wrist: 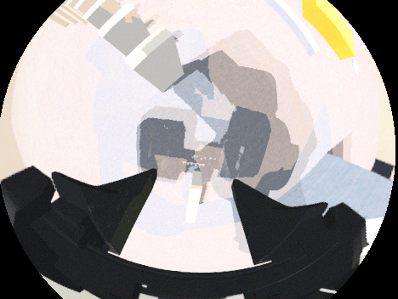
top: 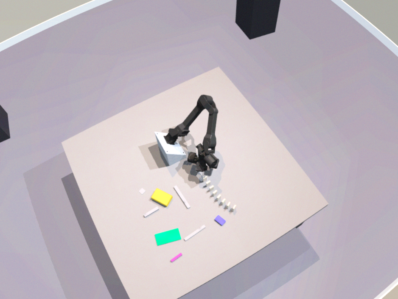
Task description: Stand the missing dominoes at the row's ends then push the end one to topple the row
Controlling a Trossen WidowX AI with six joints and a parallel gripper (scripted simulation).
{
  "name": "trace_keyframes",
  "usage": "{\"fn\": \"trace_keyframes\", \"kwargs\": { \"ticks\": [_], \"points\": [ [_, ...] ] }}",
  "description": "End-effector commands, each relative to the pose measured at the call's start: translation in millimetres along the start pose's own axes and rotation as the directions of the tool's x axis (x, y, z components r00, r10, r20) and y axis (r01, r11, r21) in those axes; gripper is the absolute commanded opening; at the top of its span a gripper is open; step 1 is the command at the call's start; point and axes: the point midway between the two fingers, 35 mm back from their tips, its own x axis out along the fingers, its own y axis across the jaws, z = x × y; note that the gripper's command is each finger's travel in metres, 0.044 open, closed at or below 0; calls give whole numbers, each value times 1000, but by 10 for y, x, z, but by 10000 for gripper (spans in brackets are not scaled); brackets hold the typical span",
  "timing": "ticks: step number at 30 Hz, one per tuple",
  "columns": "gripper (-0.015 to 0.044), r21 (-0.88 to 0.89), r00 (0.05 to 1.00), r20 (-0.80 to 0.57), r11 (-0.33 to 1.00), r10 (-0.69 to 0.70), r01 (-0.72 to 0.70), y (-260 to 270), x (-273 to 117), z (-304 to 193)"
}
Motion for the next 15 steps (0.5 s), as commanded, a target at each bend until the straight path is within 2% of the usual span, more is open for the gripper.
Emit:
{"fn": "trace_keyframes", "kwargs": {
  "ticks": [1,12,15],
  "points": [
    [309,4,1000,-1,1000,-1,1,-5,6,1],
    [24,4,1000,-1,1000,-1,1,-5,6,1],
    [24,4,1000,-1,1000,-1,1,-5,6,1]
  ]
}}
